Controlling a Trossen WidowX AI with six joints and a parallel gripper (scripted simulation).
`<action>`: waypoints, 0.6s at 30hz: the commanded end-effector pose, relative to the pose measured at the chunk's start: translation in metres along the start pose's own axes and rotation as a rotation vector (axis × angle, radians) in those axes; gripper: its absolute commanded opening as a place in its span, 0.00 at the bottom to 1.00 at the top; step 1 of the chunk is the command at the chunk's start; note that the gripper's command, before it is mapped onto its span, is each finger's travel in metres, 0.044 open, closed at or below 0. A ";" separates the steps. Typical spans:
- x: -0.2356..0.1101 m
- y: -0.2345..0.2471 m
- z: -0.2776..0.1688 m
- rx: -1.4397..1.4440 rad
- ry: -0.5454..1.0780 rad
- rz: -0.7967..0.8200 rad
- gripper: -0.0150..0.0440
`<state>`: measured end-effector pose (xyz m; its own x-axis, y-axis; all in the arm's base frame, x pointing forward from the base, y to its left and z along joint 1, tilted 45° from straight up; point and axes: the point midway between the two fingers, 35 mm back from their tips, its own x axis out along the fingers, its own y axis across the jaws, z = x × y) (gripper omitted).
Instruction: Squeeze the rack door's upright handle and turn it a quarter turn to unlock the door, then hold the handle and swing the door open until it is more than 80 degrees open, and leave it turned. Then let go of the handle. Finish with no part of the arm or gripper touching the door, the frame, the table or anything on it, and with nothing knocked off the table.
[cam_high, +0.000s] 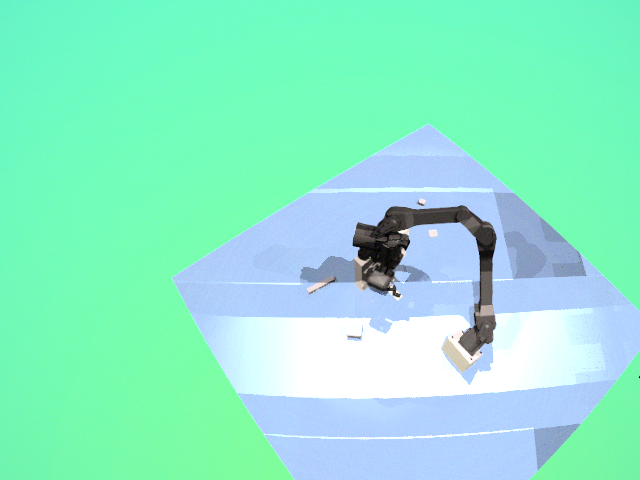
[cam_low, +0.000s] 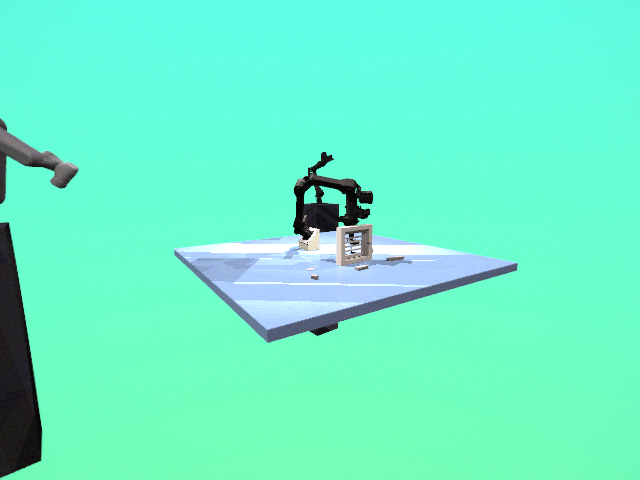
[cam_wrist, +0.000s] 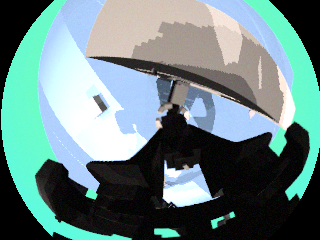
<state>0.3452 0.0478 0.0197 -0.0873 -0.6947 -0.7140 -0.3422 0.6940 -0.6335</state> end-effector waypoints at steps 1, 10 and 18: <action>0.000 0.000 0.000 -0.228 -0.002 -0.001 0.30; 0.000 0.000 0.000 -0.672 -0.001 -0.001 0.30; 0.000 0.000 0.000 -1.066 -0.001 -0.001 0.30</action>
<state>0.3453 0.0476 0.0197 -0.0871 -0.6951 -0.7136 -0.9196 0.3315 -0.2106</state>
